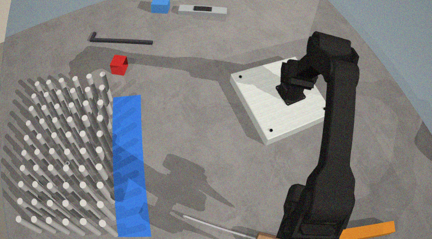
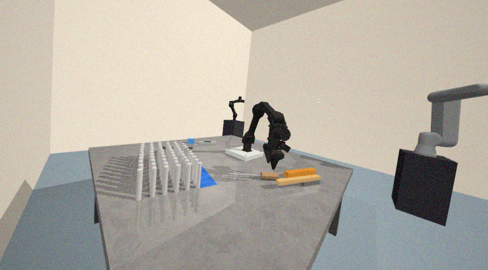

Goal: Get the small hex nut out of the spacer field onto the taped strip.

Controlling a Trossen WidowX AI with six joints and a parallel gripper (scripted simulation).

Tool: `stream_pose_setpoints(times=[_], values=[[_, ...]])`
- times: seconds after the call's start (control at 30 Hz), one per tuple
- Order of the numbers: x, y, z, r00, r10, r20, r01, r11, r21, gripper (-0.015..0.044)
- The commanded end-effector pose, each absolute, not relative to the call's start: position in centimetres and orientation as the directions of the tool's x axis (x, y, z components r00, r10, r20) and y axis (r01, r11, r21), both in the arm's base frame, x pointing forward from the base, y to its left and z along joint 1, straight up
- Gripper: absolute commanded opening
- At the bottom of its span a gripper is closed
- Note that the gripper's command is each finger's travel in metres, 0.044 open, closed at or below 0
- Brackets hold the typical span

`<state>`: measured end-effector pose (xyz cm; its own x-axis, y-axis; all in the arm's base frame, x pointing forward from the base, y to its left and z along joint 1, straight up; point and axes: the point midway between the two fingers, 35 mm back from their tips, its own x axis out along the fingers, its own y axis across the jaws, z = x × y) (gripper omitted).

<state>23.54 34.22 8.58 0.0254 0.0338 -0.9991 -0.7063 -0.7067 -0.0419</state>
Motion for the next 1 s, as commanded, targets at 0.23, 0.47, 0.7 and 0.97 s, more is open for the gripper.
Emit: stream_pose_setpoints(times=[0.23, 0.47, 0.7, 0.97], values=[[23.47, 34.09, 8.80, 0.022, 0.029, -0.999, -0.706, -0.707, -0.036, 0.0440], [23.47, 34.09, 8.80, 0.022, 0.029, -0.999, -0.706, -0.707, -0.036, 0.0440], [23.32, 34.12, 8.73, 0.068, 0.009, -0.998, -0.895, -0.441, -0.065, 0.0440], [22.98, 34.21, 8.68, 0.175, -0.029, -0.984, -0.941, 0.289, -0.176, 0.0440]])
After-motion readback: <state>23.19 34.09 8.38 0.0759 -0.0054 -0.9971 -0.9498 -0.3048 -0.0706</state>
